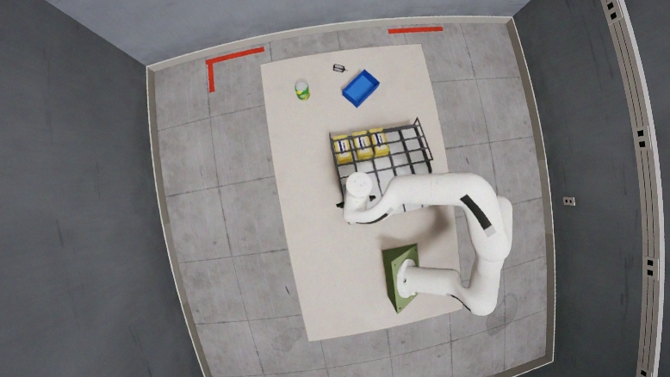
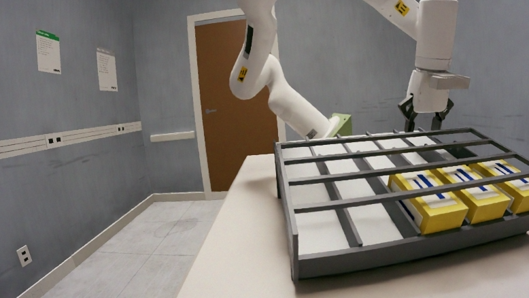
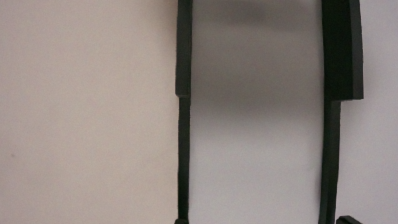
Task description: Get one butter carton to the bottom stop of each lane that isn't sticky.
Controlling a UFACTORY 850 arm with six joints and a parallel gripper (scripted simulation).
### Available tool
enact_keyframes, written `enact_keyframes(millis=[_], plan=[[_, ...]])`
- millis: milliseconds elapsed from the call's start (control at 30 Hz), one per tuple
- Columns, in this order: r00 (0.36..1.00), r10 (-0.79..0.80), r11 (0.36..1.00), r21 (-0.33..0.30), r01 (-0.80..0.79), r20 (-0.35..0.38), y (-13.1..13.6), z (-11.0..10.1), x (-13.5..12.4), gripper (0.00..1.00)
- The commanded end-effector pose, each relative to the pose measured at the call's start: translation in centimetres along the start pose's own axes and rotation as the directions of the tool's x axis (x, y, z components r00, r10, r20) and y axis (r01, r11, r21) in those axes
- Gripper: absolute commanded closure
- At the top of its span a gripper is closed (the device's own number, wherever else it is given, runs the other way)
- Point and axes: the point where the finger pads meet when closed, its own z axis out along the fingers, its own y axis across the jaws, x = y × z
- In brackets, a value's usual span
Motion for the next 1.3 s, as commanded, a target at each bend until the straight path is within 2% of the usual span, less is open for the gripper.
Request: enact_keyframes(millis=[0,633,667,1267], plan=[[1.0,0.0,1.0,0.001,0.0,-0.001,-0.03,-0.11,0.04,0.1],[1.0,0.0,1.0,0.001,0.0,-0.001,-0.03,-0.11,0.04,0.08],[1.0,0.0,1.0,0.001,0.0,-0.001,-0.03,-0.11,0.04,0.0],[1.0,0.0,1.0,0.001,0.0,-0.001,-0.03,-0.11,0.04,0.0]])
